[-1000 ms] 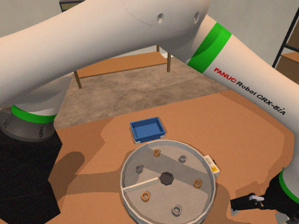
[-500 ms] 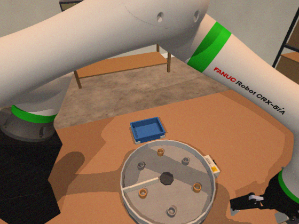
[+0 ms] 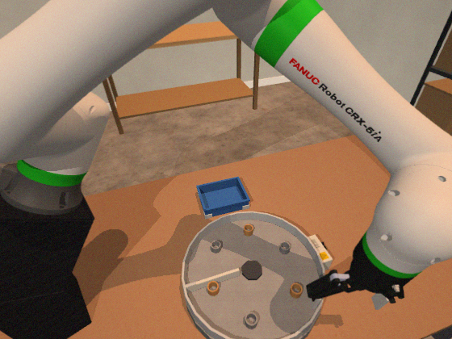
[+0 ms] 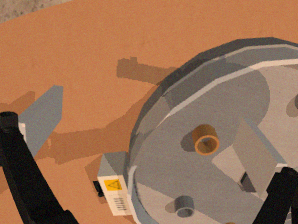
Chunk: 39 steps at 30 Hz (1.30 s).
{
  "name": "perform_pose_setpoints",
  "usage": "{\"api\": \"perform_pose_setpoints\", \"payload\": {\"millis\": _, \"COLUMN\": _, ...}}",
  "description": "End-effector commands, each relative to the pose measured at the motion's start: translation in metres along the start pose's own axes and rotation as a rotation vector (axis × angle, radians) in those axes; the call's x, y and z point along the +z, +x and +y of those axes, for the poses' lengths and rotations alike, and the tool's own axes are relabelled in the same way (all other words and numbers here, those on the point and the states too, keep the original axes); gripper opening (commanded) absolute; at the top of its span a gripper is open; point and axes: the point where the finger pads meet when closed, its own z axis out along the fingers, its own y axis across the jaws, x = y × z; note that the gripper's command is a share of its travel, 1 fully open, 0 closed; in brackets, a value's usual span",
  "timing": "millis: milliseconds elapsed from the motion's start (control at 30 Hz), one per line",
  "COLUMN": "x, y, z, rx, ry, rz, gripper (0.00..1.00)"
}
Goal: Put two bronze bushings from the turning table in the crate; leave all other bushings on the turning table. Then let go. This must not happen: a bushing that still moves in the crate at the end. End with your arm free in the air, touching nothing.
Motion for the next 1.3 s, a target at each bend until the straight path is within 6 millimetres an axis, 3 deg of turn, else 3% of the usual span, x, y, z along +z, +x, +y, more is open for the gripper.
{"api": "perform_pose_setpoints", "payload": {"millis": 0, "x": -0.006, "y": -0.012, "z": 0.028, "rx": -0.041, "ry": 0.022, "rz": 0.015, "gripper": 1.00}}
{"api": "perform_pose_setpoints", "payload": {"millis": 33, "x": -0.008, "y": -0.018, "z": 0.045, "rx": -0.062, "ry": 0.022, "rz": 0.020, "gripper": 1.00}}
{"api": "perform_pose_setpoints", "payload": {"millis": 100, "x": -0.009, "y": -0.020, "z": 0.051, "rx": -0.069, "ry": 0.023, "rz": 0.022, "gripper": 1.00}}
{"api": "perform_pose_setpoints", "payload": {"millis": 133, "x": -0.011, "y": -0.025, "z": 0.067, "rx": -0.089, "ry": 0.023, "rz": 0.027, "gripper": 1.00}}
{"api": "perform_pose_setpoints", "payload": {"millis": 400, "x": -0.018, "y": -0.042, "z": 0.133, "rx": -0.161, "ry": 0.020, "rz": 0.050, "gripper": 1.00}}
{"api": "perform_pose_setpoints", "payload": {"millis": 467, "x": -0.018, "y": -0.042, "z": 0.133, "rx": -0.161, "ry": 0.020, "rz": 0.050, "gripper": 1.00}}
{"api": "perform_pose_setpoints", "payload": {"millis": 500, "x": -0.020, "y": -0.047, "z": 0.159, "rx": -0.187, "ry": 0.018, "rz": 0.059, "gripper": 1.00}}
{"api": "perform_pose_setpoints", "payload": {"millis": 967, "x": -0.030, "y": -0.063, "z": 0.283, "rx": -0.305, "ry": -0.003, "rz": 0.106, "gripper": 1.00}}
{"api": "perform_pose_setpoints", "payload": {"millis": 1033, "x": -0.030, "y": -0.063, "z": 0.283, "rx": -0.305, "ry": -0.003, "rz": 0.106, "gripper": 1.00}}
{"api": "perform_pose_setpoints", "payload": {"millis": 1133, "x": -0.032, "y": -0.066, "z": 0.310, "rx": -0.329, "ry": -0.010, "rz": 0.117, "gripper": 1.00}}
{"api": "perform_pose_setpoints", "payload": {"millis": 1267, "x": -0.032, "y": -0.066, "z": 0.315, "rx": -0.334, "ry": -0.011, "rz": 0.119, "gripper": 1.00}}
